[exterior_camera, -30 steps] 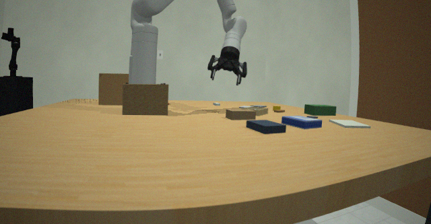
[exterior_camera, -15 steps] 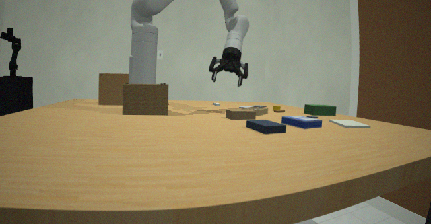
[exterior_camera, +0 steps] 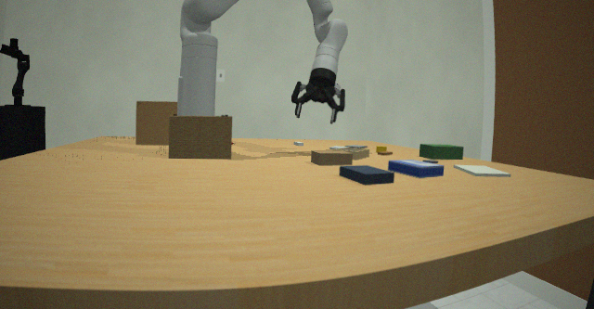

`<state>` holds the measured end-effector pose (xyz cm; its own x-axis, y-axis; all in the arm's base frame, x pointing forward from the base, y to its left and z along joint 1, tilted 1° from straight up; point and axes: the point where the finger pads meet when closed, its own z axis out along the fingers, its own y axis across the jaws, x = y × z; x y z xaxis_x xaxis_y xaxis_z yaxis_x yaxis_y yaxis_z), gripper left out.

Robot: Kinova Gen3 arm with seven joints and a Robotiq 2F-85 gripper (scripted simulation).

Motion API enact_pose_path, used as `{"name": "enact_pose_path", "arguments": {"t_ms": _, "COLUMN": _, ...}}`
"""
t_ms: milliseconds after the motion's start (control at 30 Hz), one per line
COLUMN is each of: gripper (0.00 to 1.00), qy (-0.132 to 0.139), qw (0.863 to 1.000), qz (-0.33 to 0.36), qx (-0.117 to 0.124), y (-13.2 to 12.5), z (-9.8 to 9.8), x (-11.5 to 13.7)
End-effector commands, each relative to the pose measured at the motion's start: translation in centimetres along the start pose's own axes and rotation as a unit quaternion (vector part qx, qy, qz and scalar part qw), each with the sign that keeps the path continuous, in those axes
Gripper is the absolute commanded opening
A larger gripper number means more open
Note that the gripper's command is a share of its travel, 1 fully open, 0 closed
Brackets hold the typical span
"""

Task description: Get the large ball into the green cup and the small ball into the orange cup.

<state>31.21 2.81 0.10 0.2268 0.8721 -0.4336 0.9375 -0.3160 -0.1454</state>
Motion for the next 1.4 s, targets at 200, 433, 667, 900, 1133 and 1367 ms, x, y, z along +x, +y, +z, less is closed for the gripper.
{"name": "enact_pose_path", "arguments": {"t_ms": 200, "gripper": 1.0, "qy": 0.027, "qw": 0.999, "qz": 0.025, "qx": 0.004, "y": 0.8, "z": 0.1, "x": 0.3}}
{"name": "enact_pose_path", "arguments": {"t_ms": 433, "gripper": 1.0, "qy": 0.027, "qw": 0.999, "qz": 0.025, "qx": 0.004, "y": 0.8, "z": 0.1, "x": 0.3}}
{"name": "enact_pose_path", "arguments": {"t_ms": 667, "gripper": 1.0, "qy": 0.05, "qw": 0.998, "qz": 0.043, "qx": 0.005, "y": 1.5, "z": 0.2, "x": 0.9}}
{"name": "enact_pose_path", "arguments": {"t_ms": 900, "gripper": 1.0, "qy": 0.072, "qw": 0.995, "qz": 0.062, "qx": 0.006, "y": 2.2, "z": 0.1, "x": 1.4}}
{"name": "enact_pose_path", "arguments": {"t_ms": 1133, "gripper": 1.0, "qy": 0.092, "qw": 0.992, "qz": 0.08, "qx": 0.006, "y": 2.9, "z": 0.1, "x": 1.8}}
{"name": "enact_pose_path", "arguments": {"t_ms": 1367, "gripper": 1.0, "qy": 0.111, "qw": 0.989, "qz": 0.097, "qx": 0.005, "y": 3.7, "z": 0.0, "x": 2.1}}
